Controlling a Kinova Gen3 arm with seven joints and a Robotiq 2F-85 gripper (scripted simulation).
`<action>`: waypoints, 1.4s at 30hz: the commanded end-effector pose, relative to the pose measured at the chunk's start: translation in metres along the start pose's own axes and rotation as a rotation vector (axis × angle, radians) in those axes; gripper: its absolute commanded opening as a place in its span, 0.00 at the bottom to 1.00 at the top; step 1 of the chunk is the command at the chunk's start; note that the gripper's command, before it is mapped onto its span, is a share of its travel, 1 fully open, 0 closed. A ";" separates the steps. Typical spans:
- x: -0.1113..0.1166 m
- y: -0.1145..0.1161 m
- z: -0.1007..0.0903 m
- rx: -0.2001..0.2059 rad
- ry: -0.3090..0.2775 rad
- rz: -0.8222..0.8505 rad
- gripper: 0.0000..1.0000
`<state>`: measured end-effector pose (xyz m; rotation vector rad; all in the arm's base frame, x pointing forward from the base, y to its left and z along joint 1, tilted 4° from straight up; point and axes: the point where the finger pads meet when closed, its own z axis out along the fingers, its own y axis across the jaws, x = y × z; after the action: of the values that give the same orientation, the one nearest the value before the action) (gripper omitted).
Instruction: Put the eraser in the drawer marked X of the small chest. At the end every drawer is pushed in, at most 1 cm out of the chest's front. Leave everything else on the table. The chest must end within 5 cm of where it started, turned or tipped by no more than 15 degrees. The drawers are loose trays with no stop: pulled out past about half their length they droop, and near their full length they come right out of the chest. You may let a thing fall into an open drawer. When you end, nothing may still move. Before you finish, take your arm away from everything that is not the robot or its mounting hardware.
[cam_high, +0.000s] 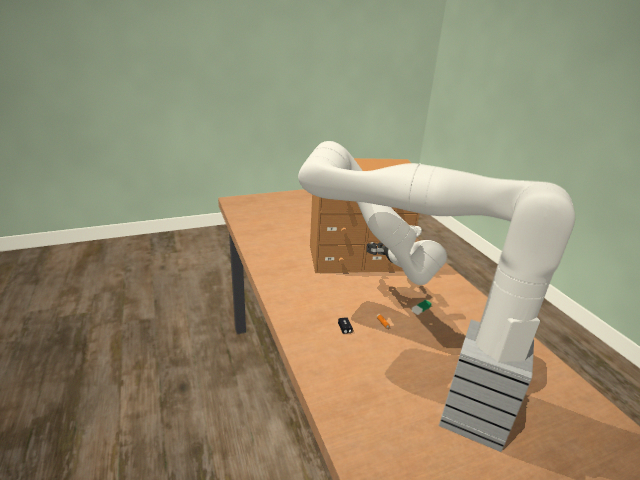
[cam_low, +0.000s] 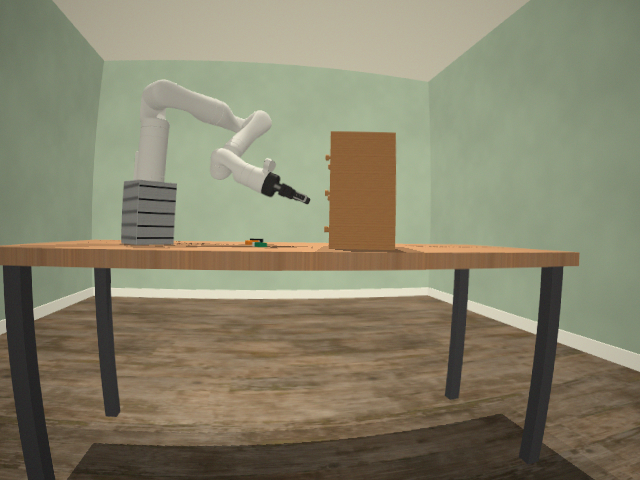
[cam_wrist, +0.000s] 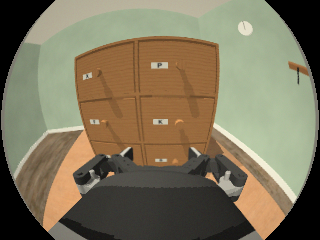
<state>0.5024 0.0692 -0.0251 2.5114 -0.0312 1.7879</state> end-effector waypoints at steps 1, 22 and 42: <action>-0.003 0.001 0.001 0.000 0.005 -0.004 1.00; -0.005 0.001 0.004 0.000 0.039 -0.004 1.00; -0.005 0.001 0.004 0.000 0.043 -0.005 1.00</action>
<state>0.5046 0.0679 -0.0321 2.4712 -0.0228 1.8381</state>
